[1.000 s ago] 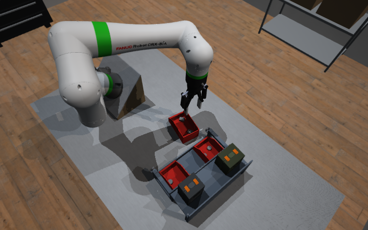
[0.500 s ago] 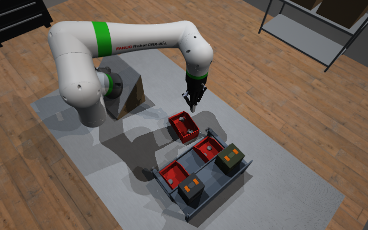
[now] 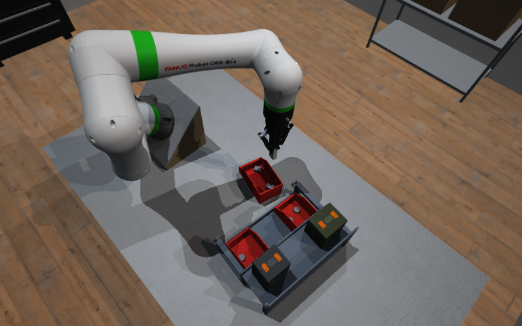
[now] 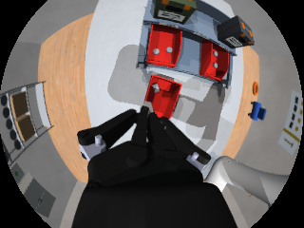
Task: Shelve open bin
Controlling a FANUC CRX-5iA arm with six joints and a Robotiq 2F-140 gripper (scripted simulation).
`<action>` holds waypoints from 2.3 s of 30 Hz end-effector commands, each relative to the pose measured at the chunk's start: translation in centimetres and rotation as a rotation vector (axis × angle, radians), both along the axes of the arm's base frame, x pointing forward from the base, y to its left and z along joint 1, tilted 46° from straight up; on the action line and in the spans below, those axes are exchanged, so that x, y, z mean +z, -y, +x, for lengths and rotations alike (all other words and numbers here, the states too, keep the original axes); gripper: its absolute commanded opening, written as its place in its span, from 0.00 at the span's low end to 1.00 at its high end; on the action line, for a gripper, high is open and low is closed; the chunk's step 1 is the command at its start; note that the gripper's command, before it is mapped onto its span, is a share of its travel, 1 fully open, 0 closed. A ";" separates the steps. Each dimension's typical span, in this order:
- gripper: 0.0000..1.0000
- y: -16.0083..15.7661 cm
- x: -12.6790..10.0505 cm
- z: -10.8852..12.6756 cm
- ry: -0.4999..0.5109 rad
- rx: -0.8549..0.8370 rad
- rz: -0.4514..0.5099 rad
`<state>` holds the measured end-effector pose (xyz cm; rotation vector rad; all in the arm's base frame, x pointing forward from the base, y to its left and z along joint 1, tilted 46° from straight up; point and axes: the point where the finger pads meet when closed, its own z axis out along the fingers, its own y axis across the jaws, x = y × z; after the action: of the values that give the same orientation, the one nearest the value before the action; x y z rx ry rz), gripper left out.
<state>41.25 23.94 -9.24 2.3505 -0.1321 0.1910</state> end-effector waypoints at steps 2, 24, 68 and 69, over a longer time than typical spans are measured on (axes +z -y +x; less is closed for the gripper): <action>0.00 0.0 0.0 0.0 0.000 0.000 0.000; 0.15 0.0 0.0 0.0 0.000 0.000 0.000; 0.15 1.6 -1.6 0.3 0.001 0.000 0.000; 0.15 1.7 -1.8 0.3 0.001 0.000 0.000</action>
<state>41.48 22.56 -10.63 2.3500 -0.1330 0.1911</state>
